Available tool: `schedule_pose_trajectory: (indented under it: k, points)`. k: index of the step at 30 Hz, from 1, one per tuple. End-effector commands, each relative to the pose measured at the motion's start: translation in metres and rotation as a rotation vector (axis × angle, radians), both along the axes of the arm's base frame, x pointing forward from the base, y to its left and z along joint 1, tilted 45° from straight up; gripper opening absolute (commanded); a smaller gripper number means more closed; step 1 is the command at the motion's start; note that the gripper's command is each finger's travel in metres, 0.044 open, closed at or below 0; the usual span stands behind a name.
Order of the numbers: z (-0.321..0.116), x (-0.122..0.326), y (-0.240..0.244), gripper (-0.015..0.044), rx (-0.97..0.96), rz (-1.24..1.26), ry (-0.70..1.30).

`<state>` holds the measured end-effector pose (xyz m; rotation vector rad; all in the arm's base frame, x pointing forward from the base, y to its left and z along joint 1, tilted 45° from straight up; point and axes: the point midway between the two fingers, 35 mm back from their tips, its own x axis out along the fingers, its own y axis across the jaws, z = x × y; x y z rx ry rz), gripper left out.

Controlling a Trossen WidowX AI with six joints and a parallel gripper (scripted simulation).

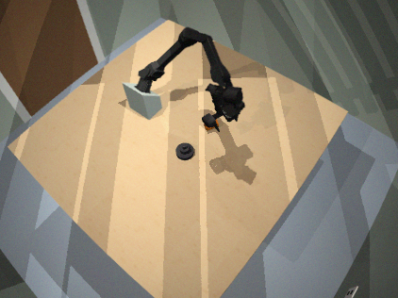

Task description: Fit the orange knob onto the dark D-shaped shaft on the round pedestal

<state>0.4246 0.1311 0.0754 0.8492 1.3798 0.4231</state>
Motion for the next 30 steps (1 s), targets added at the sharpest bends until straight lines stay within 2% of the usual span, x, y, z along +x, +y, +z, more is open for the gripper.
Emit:
schedule_pose_trajectory:
  k: [1,10,26,30]
  points:
    - [0.035,-0.047,-0.005,0.0440,-0.167,-0.645,0.815]
    - [0.061,-0.086,-0.013,0.0440,-0.333,-1.134,1.210]
    - [0.060,-0.087,-0.012,0.0440,-0.337,-1.145,1.216]
    - [0.024,-0.096,0.019,0.0440,-0.336,-1.145,1.216]
